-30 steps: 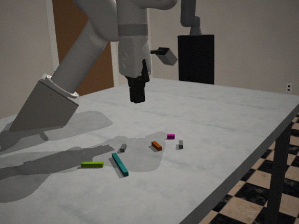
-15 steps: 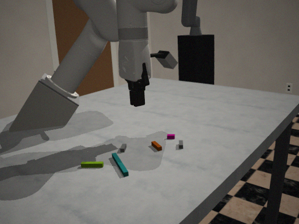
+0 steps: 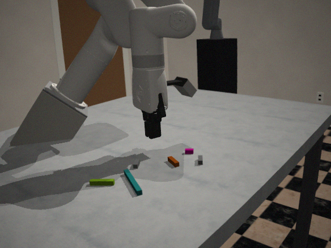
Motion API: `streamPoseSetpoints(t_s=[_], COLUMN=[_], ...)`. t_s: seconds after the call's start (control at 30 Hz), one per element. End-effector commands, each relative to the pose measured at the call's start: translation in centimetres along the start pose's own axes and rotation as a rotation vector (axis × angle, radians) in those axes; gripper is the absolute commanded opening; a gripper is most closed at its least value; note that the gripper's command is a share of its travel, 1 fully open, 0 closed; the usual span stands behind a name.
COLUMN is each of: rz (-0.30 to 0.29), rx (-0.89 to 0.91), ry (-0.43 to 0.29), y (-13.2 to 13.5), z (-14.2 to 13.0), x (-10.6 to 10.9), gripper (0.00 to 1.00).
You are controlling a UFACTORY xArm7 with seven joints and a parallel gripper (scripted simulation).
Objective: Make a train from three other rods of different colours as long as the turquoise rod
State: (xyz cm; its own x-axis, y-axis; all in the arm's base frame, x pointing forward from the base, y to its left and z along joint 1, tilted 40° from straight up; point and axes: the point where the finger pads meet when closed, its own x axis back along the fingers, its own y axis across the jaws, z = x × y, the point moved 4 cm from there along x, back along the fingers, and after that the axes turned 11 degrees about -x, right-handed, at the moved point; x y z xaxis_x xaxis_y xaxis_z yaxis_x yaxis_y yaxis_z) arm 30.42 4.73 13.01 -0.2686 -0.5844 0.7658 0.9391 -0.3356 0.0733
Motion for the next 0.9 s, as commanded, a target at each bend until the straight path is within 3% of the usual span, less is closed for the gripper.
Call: streamPoseSetpoints(t_s=[0.0, 0.23, 0.87], rz=[-0.003, -0.003, -0.003], rx=[-0.001, -0.001, -0.001], ry=[-0.001, -0.001, -0.001], y=[0.2, 0.2, 0.2], z=[0.0, -0.1, -0.1], x=[-1.2, -2.5, -2.5], gripper=[0.04, 0.04, 0.04])
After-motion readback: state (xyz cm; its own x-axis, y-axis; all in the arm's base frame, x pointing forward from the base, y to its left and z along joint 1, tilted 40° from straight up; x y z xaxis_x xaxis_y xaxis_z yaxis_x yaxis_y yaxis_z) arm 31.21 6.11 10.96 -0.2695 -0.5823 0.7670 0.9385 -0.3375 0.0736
